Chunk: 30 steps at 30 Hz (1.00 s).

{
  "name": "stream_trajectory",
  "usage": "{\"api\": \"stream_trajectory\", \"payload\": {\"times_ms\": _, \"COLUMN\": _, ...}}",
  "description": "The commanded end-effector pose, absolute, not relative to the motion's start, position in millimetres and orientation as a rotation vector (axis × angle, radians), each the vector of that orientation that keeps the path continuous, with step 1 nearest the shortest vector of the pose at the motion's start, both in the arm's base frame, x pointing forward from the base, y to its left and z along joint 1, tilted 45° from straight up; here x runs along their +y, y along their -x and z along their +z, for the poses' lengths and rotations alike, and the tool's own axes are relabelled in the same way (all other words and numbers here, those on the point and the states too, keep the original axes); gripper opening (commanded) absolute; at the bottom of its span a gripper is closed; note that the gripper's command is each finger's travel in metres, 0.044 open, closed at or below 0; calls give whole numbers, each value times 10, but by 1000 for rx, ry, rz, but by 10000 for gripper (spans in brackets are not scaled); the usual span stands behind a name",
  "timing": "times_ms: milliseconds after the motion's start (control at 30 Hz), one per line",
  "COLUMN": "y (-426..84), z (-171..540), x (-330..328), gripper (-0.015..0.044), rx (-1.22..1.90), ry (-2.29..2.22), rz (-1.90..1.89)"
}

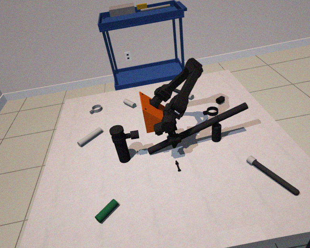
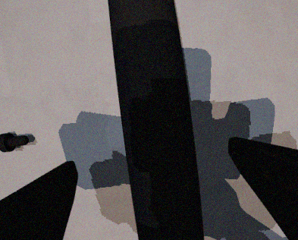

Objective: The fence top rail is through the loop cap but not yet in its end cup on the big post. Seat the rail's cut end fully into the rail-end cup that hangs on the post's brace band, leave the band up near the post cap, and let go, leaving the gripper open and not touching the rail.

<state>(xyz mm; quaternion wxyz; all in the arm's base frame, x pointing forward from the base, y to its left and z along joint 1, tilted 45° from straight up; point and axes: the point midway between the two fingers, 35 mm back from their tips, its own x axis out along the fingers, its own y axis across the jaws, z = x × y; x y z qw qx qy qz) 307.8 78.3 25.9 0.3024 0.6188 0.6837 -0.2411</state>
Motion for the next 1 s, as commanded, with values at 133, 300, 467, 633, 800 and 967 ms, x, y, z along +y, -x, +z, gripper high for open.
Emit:
{"api": "stream_trajectory", "payload": {"times_ms": 133, "y": -3042, "z": 168, "x": 880, "gripper": 440, "rx": 1821, "ry": -1644, "rz": -643}}
{"api": "stream_trajectory", "payload": {"times_ms": 300, "y": -3036, "z": 142, "x": 908, "gripper": 414, "rx": 1821, "ry": -1645, "rz": -643}}
{"api": "stream_trajectory", "payload": {"times_ms": 467, "y": -3036, "z": 142, "x": 908, "gripper": 282, "rx": 1821, "ry": -1645, "rz": -643}}
{"api": "stream_trajectory", "payload": {"times_ms": 633, "y": -3036, "z": 142, "x": 908, "gripper": 151, "rx": 1821, "ry": -1645, "rz": -643}}
{"api": "stream_trajectory", "payload": {"times_ms": 800, "y": -3036, "z": 142, "x": 908, "gripper": 118, "rx": 1821, "ry": -1645, "rz": -643}}
{"api": "stream_trajectory", "payload": {"times_ms": 967, "y": -3040, "z": 170, "x": 877, "gripper": 6, "rx": 1821, "ry": -1645, "rz": -643}}
